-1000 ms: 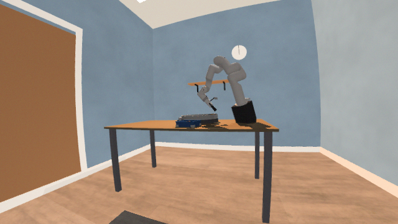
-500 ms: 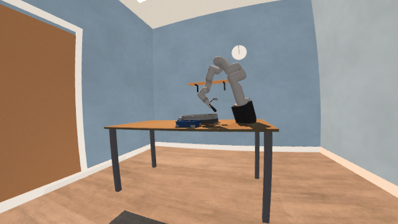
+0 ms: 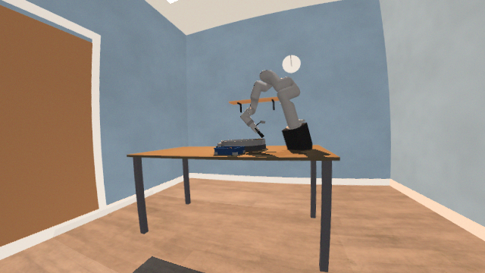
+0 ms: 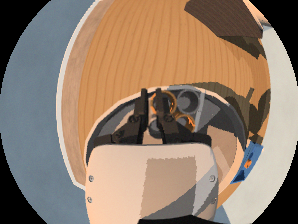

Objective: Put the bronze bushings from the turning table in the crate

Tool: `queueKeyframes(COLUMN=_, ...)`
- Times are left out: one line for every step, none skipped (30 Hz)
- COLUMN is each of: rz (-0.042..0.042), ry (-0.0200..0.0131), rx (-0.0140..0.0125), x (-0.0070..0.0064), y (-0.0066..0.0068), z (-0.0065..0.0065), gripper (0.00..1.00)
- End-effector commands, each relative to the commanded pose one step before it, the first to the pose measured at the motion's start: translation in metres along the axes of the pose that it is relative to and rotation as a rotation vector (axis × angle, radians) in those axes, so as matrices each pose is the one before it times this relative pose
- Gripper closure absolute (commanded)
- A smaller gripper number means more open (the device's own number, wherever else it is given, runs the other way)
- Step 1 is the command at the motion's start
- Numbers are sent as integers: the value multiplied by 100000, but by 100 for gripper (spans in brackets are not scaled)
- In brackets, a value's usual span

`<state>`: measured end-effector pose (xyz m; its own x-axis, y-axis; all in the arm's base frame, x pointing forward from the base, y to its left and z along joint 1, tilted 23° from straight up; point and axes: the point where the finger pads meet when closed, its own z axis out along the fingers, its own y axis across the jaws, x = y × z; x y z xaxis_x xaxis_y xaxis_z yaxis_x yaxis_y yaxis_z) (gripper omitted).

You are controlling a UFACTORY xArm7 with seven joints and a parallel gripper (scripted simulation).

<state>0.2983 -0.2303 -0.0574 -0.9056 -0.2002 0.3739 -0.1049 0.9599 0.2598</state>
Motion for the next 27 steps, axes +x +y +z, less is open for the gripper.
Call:
queueKeyframes(rz=173, ry=-155, rx=189, x=-20, y=-105, z=-84, gripper=90)
queueKeyframes(rz=0, ry=-1, rx=0, x=-44, y=0, z=53, gripper=90)
queueKeyframes(rz=0, ry=0, rx=0, x=-70, y=1, z=84, gripper=90)
queueKeyframes(rz=0, ry=1, rx=0, x=-93, y=1, z=112, gripper=90)
queueKeyframes(rz=0, ry=0, rx=0, x=-108, y=1, z=129, gripper=90)
queueKeyframes(rz=0, ry=0, rx=0, x=-113, y=1, z=136, gripper=90)
queueKeyframes(rz=0, ry=0, rx=0, x=-107, y=1, z=130, gripper=90)
queueKeyframes(rz=0, ry=-1, rx=0, x=-92, y=1, z=111, gripper=90)
queueKeyframes(rz=0, ry=0, rx=0, x=-70, y=1, z=84, gripper=90)
queueKeyframes(rz=0, ry=1, rx=0, x=-43, y=1, z=53, gripper=90)
queueKeyframes(rz=0, ry=0, rx=0, x=-19, y=0, z=23, gripper=90)
queueKeyframes(rz=0, ry=0, rx=0, x=-3, y=0, z=4, gripper=90)
queueKeyframes(rz=0, ry=0, rx=0, x=0, y=0, z=0, gripper=90)
queueKeyframes(rz=0, ry=0, rx=0, x=0, y=0, z=0, gripper=90)
queueKeyframes(rz=0, ry=0, rx=0, x=0, y=0, z=0, gripper=90)
queueKeyframes(rz=0, ry=0, rx=0, x=0, y=0, z=0, gripper=90)
queueKeyframes(rz=0, ry=0, rx=0, x=0, y=0, z=0, gripper=90)
queueKeyframes(rz=0, ry=0, rx=0, x=0, y=0, z=0, gripper=90)
queueKeyframes(rz=0, ry=0, rx=0, x=0, y=0, z=0, gripper=90)
queueKeyframes(rz=0, ry=0, rx=0, x=0, y=0, z=0, gripper=90)
queueKeyframes(rz=0, ry=0, rx=0, x=0, y=0, z=0, gripper=90)
queueKeyframes(rz=0, ry=0, rx=0, x=0, y=0, z=0, gripper=90)
queueKeyframes(rz=0, ry=0, rx=0, x=0, y=0, z=0, gripper=90)
queueKeyframes(rz=0, ry=0, rx=0, x=0, y=0, z=0, gripper=100)
queueKeyframes(rz=0, ry=0, rx=0, x=0, y=0, z=0, gripper=100)
queueKeyframes(rz=0, ry=0, rx=0, x=0, y=0, z=0, gripper=100)
queueKeyframes(rz=0, ry=0, rx=0, x=0, y=0, z=0, gripper=100)
